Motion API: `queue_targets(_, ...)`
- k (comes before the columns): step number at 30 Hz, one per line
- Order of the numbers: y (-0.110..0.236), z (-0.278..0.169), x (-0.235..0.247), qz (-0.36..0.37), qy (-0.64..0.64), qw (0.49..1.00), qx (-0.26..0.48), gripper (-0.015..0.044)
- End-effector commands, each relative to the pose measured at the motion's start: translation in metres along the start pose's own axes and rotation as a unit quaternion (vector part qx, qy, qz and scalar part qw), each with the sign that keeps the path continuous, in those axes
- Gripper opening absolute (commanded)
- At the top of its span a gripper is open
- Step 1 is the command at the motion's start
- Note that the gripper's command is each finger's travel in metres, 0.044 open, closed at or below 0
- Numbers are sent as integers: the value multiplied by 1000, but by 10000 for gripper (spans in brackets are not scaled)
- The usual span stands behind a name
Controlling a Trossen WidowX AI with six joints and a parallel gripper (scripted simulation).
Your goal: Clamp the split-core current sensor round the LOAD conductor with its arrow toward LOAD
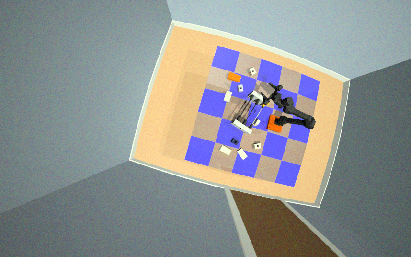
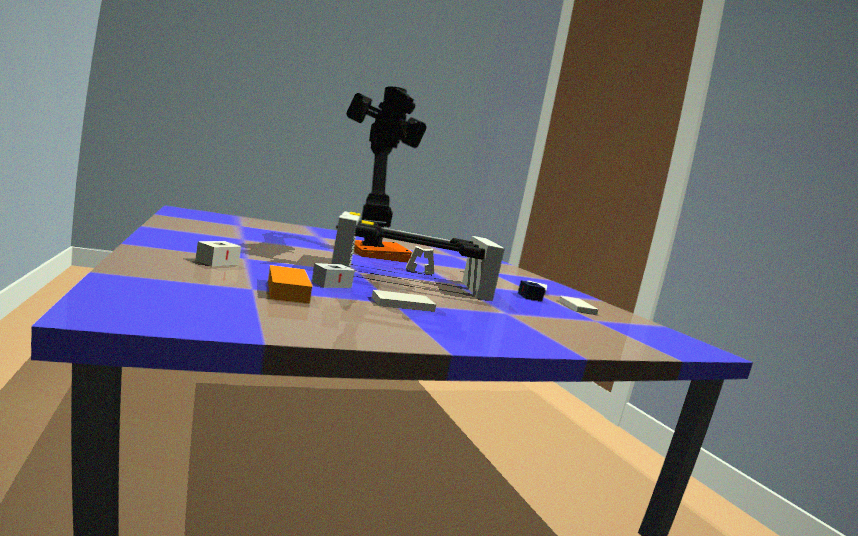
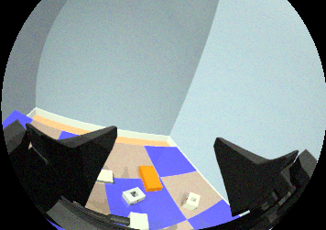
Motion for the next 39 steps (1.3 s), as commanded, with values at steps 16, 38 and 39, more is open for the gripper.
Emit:
queue_targets(16, 47, -37, 38, 131, -163, 975, 71, 440)
queue_targets(38, 132, -99, -39, -110, -123, 819, 550, 440)
queue_targets(39, 136, -99, -41, -114, -121, 812, 559, 440)
Point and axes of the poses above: the point midway between the two fingers, 35 mm back from their tips, its own y axis back along the fingers, its own x axis across the jaws, z = x × y, the point moved 3 cm from there along y, back along the fingers, and after that the axes turned 15 degrees about -y, right-handed, at the moved point
